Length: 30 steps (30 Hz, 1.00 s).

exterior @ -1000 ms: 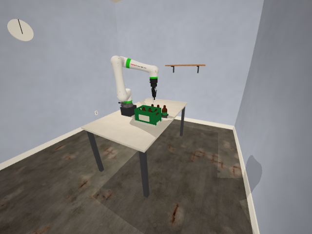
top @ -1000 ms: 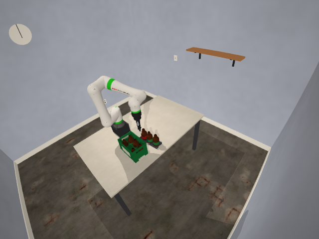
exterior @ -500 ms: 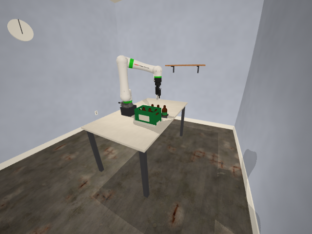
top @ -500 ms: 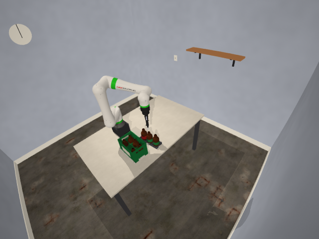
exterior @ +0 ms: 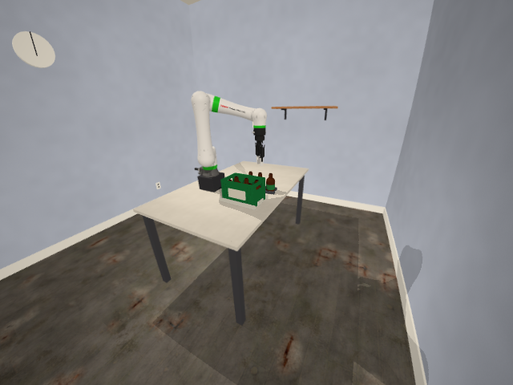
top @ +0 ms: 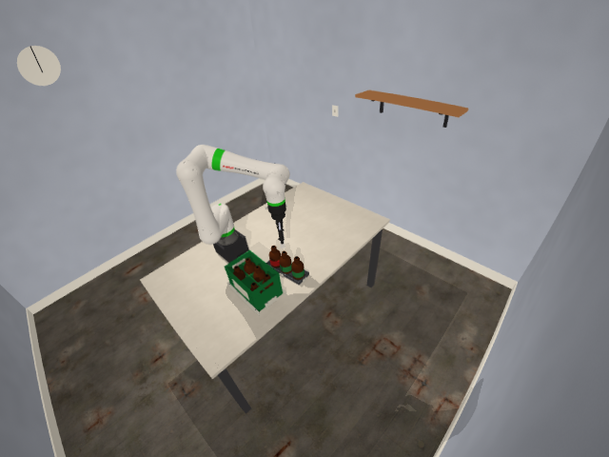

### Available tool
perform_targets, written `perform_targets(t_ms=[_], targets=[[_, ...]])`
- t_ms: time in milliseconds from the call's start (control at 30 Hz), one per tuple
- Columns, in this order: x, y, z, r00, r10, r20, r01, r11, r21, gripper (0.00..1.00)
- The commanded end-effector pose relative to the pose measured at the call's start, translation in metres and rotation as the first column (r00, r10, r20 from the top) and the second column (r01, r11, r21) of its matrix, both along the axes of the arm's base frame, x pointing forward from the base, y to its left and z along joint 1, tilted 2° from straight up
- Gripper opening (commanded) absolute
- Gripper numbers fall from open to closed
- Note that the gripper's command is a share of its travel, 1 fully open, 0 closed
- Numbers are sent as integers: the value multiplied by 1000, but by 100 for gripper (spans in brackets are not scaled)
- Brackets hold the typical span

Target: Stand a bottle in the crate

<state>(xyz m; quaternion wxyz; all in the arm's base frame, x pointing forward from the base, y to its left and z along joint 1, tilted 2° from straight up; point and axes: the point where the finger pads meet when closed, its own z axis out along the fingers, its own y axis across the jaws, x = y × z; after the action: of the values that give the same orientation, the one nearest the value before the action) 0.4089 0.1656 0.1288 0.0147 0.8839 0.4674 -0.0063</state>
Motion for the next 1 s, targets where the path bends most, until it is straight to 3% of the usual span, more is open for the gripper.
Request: perform_targets(t_ms=[0,967], targets=[[0,0,0,1000,0,0,0,1000,0,38],[0,0,-11,1000,0,0,0,1000,0,38]])
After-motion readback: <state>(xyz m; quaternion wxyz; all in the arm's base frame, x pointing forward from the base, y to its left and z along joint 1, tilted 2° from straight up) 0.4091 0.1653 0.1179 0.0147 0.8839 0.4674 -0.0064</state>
